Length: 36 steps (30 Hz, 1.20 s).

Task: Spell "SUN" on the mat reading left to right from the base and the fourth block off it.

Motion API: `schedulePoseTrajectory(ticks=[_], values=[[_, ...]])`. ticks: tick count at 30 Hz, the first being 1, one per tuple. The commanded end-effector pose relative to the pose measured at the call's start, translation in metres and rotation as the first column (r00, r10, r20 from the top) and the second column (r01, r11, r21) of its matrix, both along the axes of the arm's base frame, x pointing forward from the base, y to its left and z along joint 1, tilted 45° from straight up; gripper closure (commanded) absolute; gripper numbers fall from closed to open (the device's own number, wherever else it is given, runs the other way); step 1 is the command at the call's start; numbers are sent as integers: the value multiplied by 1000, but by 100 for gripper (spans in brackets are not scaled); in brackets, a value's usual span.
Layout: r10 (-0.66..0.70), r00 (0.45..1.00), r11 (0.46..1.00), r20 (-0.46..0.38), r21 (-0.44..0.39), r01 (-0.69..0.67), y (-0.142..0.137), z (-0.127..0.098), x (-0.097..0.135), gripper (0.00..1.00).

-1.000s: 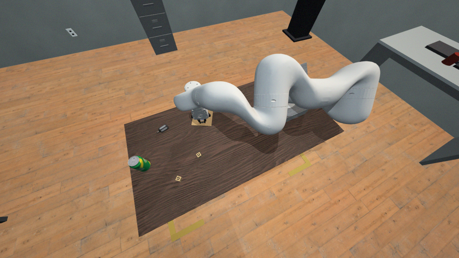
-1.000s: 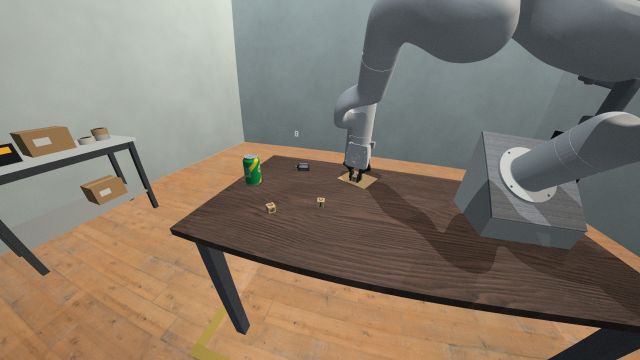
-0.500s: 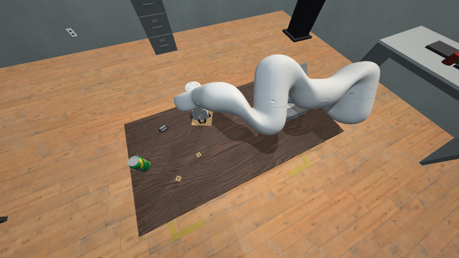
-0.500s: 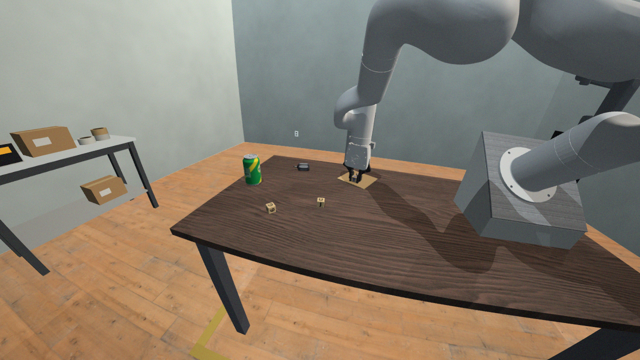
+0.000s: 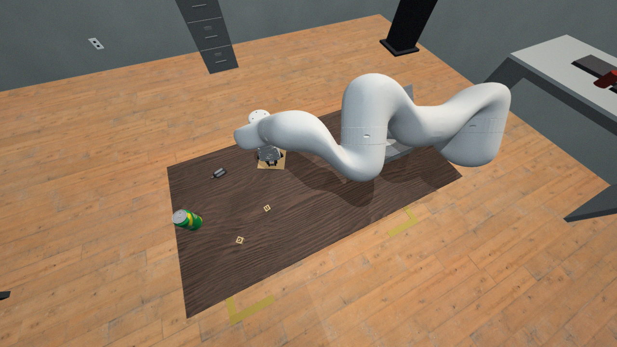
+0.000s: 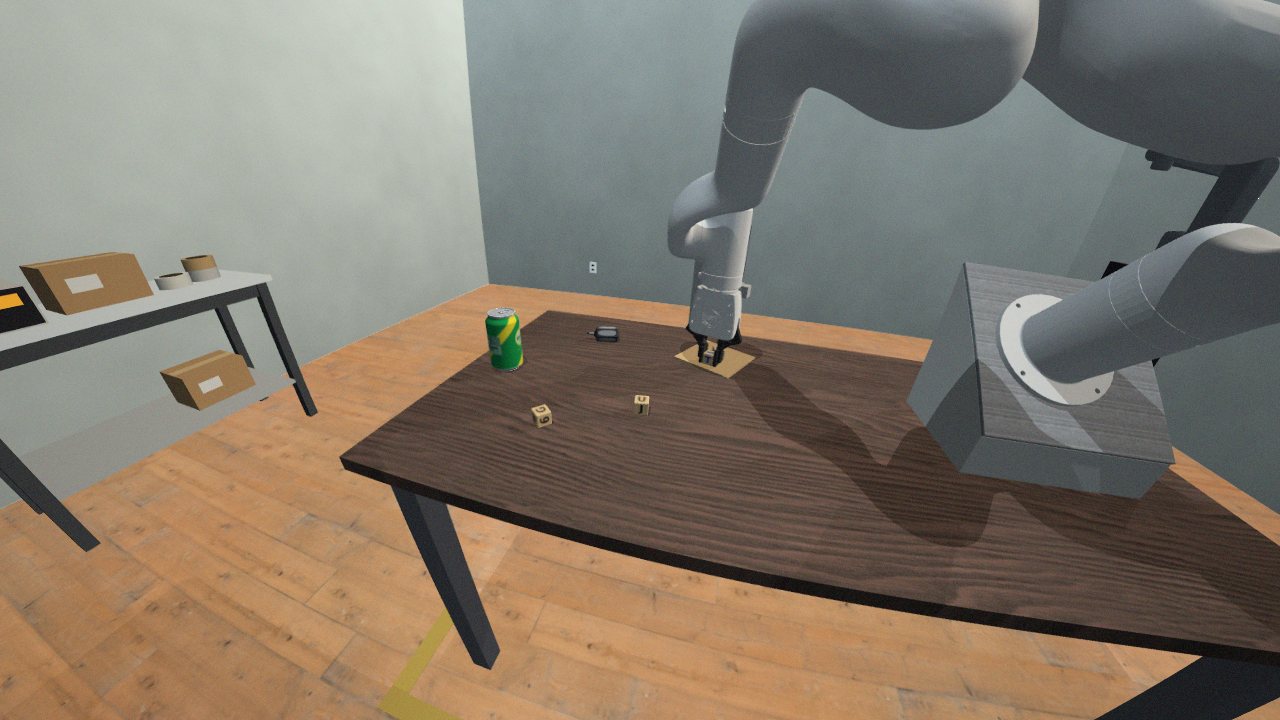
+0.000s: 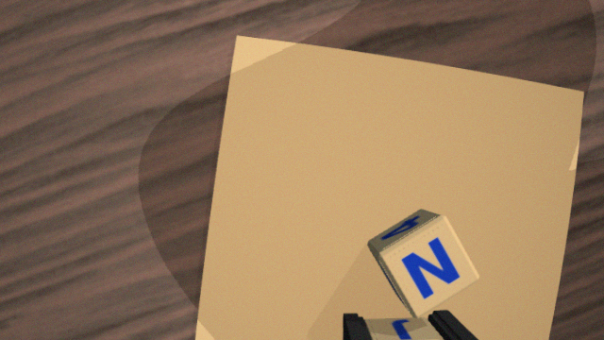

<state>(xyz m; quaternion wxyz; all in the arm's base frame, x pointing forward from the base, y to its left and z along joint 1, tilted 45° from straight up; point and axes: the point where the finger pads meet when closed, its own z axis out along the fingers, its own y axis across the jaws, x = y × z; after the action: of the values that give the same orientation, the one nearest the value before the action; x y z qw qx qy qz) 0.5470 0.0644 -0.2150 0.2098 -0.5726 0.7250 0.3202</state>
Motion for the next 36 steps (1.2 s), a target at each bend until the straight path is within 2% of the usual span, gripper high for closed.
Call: schedulePoseTrajectory(ticks=[1, 20, 21, 23, 24, 26, 27, 31, 32, 34, 35, 36], values=[[-1, 1000, 1000, 2, 0, 1, -1, 1, 1, 77], [-1, 1000, 1000, 2, 0, 1, -1, 1, 1, 77], [-1, 1000, 1000, 2, 0, 1, -1, 1, 1, 73], [-1, 1000, 1000, 2, 0, 1, -1, 1, 1, 73], [-1, 1000, 1000, 2, 0, 1, -1, 1, 1, 69], [-1, 1000, 1000, 2, 0, 1, -1, 1, 1, 69], [-1, 1000, 1000, 2, 0, 1, -1, 1, 1, 65], [-1, 1000, 1000, 2, 0, 1, -1, 1, 1, 65], [-1, 1000, 1000, 2, 0, 1, -1, 1, 1, 61], [-1, 1000, 1000, 2, 0, 1, -1, 1, 1, 61], [-1, 1000, 1000, 2, 0, 1, -1, 1, 1, 57], [-1, 1000, 1000, 2, 0, 1, -1, 1, 1, 57]])
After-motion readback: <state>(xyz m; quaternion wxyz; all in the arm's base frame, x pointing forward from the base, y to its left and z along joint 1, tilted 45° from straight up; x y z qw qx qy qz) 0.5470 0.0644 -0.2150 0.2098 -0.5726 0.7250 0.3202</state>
